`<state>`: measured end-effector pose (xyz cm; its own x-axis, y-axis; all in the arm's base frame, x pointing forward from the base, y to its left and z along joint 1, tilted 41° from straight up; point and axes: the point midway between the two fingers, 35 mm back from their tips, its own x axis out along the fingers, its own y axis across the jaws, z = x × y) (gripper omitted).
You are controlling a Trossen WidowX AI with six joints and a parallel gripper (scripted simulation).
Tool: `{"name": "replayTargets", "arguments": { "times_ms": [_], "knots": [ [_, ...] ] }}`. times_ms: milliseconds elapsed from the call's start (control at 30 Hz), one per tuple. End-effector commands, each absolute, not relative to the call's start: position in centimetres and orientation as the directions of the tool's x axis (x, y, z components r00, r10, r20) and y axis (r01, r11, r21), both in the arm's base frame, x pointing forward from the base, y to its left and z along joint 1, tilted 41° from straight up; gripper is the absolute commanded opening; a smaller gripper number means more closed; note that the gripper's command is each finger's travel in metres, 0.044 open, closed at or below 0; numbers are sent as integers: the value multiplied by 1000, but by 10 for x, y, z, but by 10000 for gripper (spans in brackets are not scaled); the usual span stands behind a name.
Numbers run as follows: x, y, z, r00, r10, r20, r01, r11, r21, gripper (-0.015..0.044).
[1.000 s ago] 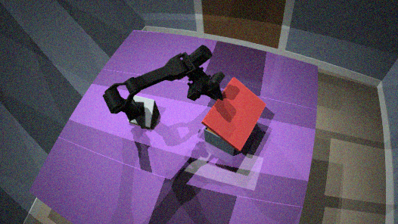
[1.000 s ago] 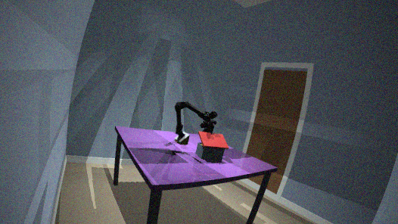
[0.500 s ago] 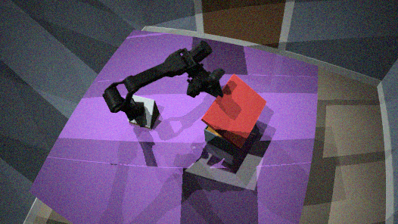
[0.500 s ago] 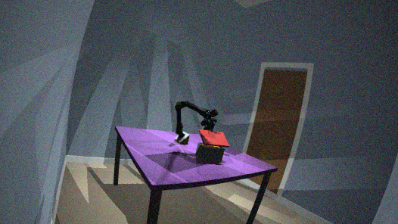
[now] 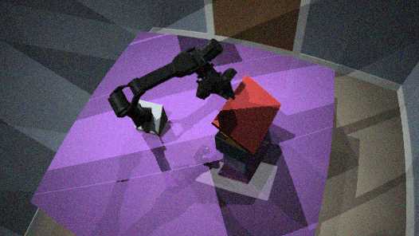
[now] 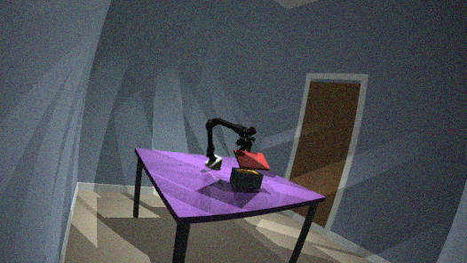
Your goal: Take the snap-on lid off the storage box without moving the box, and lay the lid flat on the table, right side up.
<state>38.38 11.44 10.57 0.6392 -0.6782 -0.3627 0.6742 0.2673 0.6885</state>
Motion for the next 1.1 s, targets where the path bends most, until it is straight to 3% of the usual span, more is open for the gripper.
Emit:
{"name": "replayTargets", "arguments": {
  "times_ms": [0,1067],
  "knots": [
    [384,116,109,647,-675,-355,662,267,700,0],
    [355,69,145,646,-676,-354,664,270,697,0]
  ]
}}
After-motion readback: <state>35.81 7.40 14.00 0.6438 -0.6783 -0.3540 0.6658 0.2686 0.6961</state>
